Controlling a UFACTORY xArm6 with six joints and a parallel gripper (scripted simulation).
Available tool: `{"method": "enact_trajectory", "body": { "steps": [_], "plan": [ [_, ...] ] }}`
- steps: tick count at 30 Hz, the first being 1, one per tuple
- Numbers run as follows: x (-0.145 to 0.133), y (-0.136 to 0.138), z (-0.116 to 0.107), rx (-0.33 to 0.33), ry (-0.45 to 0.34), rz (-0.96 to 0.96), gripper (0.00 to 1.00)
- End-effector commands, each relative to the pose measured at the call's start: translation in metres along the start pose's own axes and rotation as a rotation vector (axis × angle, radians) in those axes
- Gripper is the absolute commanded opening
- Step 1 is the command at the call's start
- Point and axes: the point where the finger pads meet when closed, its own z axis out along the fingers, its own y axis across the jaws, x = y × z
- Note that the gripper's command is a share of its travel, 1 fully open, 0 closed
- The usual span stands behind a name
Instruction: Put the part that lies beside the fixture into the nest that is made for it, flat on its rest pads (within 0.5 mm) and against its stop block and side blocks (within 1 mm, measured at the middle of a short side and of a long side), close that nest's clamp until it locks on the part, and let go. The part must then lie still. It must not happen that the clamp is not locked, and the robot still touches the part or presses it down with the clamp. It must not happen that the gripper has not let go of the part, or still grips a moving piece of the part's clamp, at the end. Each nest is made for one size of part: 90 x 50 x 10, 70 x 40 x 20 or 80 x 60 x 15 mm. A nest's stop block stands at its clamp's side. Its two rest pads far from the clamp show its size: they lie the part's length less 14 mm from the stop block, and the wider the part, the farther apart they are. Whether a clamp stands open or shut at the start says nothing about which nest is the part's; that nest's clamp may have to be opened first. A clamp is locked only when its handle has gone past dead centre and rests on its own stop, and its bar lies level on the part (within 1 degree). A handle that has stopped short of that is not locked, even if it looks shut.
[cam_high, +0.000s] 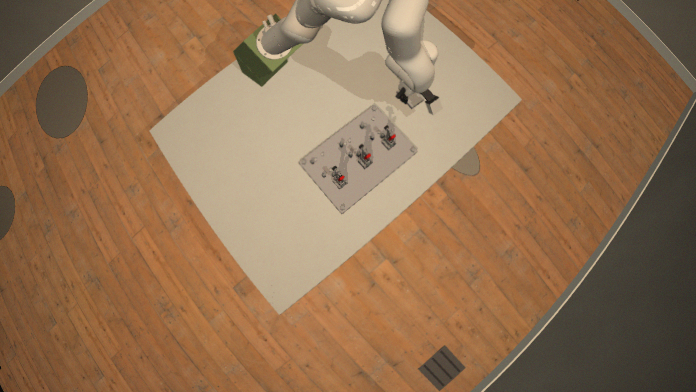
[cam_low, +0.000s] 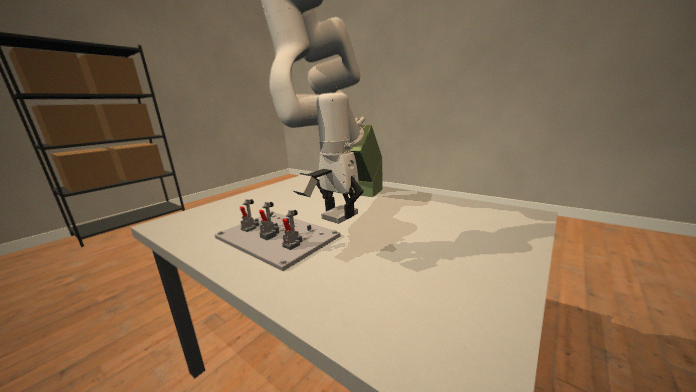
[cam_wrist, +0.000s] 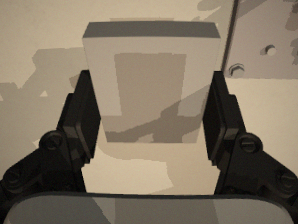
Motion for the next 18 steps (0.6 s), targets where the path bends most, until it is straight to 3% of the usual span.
{"method": "enact_trajectory", "body": {
  "steps": [1,18],
  "plan": [
    [0.0011,-0.0007,-0.0024,0.001,0.000,0.000,0.00],
    [0.0011,-0.0007,-0.0024,0.001,0.000,-0.007,0.00]
  ]
}}
